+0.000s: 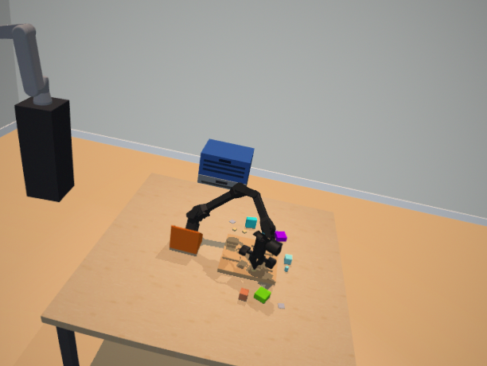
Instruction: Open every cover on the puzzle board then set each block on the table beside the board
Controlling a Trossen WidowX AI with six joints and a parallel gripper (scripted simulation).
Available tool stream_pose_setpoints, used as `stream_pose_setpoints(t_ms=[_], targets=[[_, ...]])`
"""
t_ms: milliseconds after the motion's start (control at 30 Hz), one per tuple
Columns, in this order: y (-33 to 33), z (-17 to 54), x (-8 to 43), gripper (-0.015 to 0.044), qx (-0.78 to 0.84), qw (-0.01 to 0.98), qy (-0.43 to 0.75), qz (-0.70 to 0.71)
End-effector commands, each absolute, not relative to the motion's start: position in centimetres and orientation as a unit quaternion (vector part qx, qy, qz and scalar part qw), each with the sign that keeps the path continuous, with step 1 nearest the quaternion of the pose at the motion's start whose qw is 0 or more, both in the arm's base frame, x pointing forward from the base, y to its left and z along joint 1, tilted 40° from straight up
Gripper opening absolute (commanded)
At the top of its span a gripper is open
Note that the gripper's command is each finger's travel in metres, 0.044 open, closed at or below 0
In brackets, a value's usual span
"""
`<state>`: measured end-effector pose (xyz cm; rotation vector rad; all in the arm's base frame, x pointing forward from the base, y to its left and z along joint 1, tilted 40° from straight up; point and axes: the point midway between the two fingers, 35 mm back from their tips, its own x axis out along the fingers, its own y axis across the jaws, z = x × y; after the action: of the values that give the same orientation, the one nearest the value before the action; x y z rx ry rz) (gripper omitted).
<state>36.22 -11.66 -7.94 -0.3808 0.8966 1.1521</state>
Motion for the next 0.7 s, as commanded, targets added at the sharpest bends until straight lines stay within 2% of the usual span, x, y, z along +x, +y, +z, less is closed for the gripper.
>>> stream_pose_setpoints(t_ms=[0, 667], targets=[[-11.4, -8.1, 36.1, 0.0, -0.168, 0.728, 0.408, 0.524], [-10.6, -7.7, 37.3, 0.0, -0.169, 0.728, 0.407, 0.525]])
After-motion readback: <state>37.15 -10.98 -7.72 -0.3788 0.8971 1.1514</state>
